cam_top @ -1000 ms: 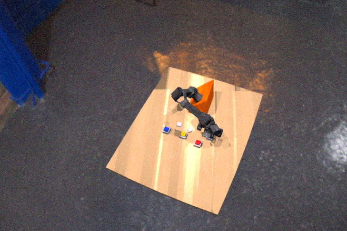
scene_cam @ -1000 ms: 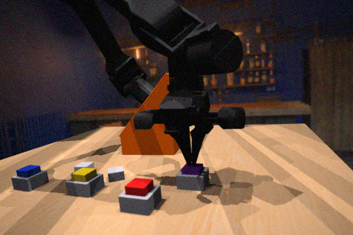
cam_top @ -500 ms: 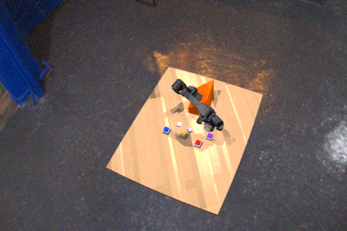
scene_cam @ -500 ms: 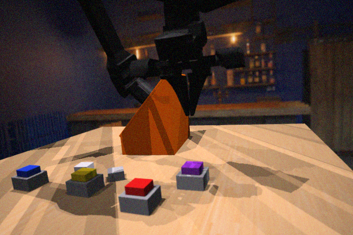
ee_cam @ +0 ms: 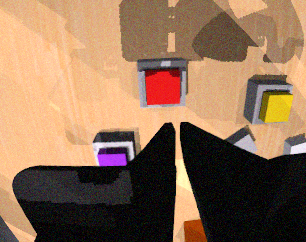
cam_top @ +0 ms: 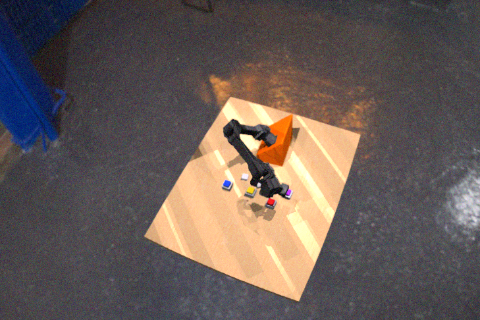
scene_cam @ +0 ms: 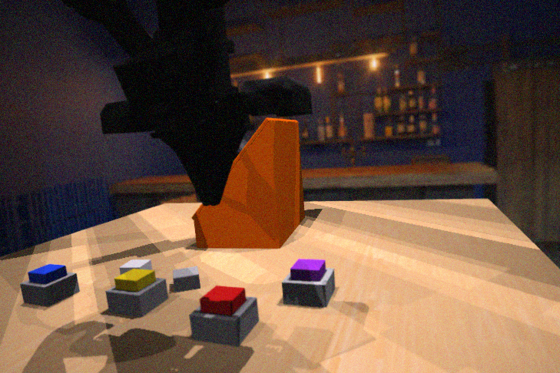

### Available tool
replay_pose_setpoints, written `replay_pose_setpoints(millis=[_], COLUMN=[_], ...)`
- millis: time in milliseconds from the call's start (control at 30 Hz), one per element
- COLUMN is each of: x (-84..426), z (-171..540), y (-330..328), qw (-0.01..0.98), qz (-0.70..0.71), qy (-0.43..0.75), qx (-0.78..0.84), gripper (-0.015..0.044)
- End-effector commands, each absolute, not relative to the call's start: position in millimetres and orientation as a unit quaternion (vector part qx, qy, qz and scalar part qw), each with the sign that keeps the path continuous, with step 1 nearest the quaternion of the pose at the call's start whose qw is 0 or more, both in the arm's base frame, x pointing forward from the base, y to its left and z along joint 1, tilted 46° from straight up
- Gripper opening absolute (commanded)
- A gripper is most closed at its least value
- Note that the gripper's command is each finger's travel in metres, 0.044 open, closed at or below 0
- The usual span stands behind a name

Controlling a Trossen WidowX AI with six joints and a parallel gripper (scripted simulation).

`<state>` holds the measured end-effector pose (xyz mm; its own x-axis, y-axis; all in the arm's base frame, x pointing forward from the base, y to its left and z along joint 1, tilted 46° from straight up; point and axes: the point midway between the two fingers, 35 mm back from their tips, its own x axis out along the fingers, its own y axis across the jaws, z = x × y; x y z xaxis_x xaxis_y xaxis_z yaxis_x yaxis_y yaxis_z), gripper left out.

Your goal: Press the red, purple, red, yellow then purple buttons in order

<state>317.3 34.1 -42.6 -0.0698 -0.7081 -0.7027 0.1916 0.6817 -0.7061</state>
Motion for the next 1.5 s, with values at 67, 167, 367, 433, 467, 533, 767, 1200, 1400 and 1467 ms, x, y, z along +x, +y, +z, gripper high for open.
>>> replay_pose_setpoints(millis=[67, 167, 367, 433, 467, 533, 767, 1200, 1400, 1467], x=[314.9, 312.9, 312.9, 312.8, 312.8, 312.7, 312.0, 310.6, 310.6, 310.6], z=[-76.3, -85.2, -85.9, -88.1, -89.2, -91.5, -99.4, -108.6, -108.6, -108.6], y=[1.5, -8.5, -9.3, -11.4, -12.5, -14.9, -23.1, -33.0, -33.0, -33.0], qw=[0.652, 0.651, 0.651, 0.651, 0.651, 0.651, 0.651, 0.651, 0.651, 0.651], qz=[-0.341, -0.341, -0.341, -0.341, -0.341, -0.341, -0.341, -0.342, -0.342, -0.342], qy=[0.645, 0.645, 0.645, 0.645, 0.645, 0.645, 0.645, 0.644, 0.644, 0.644], qx=[-0.208, -0.209, -0.209, -0.209, -0.209, -0.209, -0.209, -0.209, -0.209, -0.209], gripper=[0.002, 0.002, 0.002, 0.002, 0.002, 0.002, 0.002, 0.002, 0.002, 0.002])
